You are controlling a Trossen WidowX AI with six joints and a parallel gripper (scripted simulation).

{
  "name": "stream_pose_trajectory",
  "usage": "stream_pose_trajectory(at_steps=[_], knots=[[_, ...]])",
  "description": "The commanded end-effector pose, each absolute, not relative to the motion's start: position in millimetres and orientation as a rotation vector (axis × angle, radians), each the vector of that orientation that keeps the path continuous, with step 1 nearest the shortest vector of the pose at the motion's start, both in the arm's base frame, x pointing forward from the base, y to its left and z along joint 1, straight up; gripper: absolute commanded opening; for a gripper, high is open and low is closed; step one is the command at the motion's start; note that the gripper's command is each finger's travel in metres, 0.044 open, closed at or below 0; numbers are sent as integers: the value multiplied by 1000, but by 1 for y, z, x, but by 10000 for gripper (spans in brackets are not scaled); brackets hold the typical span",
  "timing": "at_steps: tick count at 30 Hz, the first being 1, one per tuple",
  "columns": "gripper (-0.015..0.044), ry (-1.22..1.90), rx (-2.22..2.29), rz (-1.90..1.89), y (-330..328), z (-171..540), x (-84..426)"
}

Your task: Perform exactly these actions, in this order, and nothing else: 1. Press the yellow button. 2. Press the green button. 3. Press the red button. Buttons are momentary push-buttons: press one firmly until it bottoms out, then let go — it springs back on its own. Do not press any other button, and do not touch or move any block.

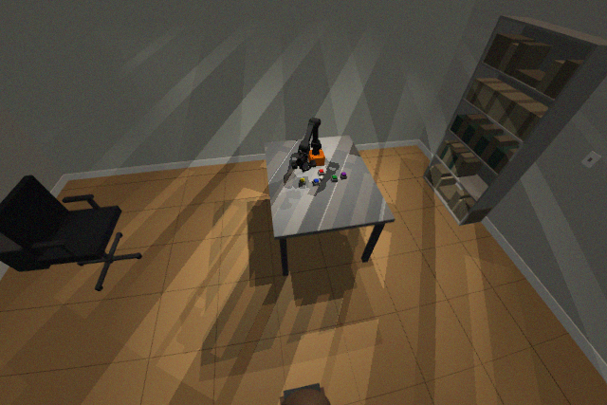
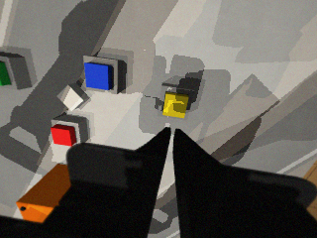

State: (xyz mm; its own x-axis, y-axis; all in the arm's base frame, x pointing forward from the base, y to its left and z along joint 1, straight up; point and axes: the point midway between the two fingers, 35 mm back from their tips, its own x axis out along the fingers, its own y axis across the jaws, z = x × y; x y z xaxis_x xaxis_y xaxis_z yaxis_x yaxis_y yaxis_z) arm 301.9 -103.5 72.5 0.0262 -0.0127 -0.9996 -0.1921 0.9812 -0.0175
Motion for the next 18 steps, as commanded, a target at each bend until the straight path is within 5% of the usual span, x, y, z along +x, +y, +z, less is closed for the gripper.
stream_pose_trajectory(at_steps=[1,18], knots=[[20,1536,-166,151,-58,76,310],[20,1539,-150,168,162,75,252]])
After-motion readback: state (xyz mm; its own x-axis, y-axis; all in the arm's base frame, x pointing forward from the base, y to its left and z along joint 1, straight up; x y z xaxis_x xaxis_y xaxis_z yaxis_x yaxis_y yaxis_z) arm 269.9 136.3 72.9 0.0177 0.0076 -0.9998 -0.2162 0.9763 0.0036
